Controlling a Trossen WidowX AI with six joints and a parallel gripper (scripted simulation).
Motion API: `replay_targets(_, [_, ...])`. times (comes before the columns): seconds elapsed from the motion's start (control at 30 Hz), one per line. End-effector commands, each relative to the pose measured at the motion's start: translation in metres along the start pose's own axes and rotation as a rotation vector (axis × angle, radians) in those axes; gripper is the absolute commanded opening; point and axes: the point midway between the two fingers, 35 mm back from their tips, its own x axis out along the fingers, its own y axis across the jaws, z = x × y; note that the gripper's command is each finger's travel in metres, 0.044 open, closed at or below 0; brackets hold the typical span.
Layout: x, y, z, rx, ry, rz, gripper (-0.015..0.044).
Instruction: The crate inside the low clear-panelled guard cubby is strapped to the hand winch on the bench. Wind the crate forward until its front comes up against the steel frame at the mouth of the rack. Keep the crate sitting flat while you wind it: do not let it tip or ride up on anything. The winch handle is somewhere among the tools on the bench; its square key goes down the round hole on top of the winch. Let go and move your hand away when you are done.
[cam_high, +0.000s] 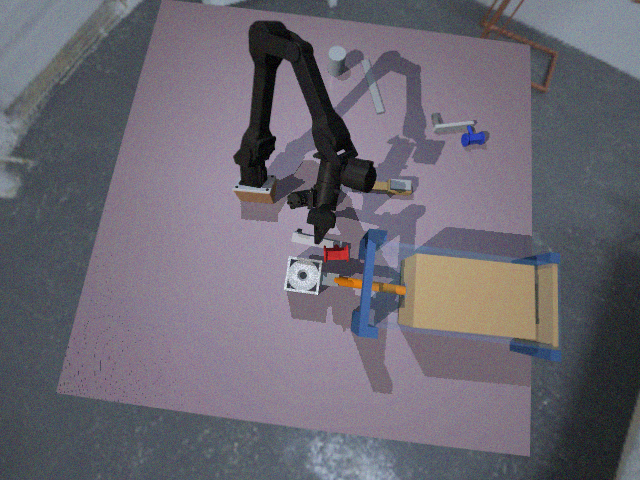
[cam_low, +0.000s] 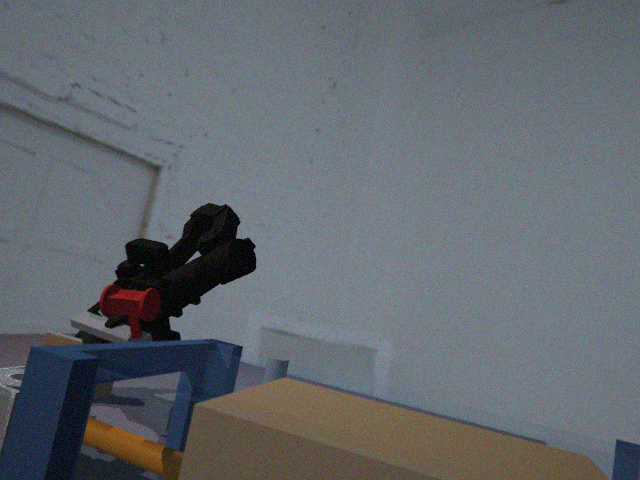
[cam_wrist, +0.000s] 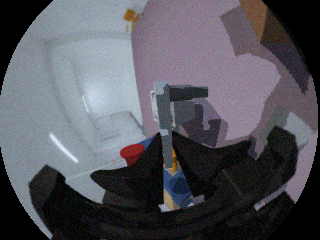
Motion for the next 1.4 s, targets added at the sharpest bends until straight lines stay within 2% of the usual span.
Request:
replay_targets(0.0, [-0.0020, 0.0042, -0.0003, 0.013, 0.003, 0.086, 0.0000])
replay_targets(0.93, [-0.0017, 0.0026, 0.0001, 0.012, -0.010, 0.525, 0.0000])
replay_targets(1.37, [0.0069, 0.0070, -0.0062, 0.003, -0.007, 0.509, 0.0000])
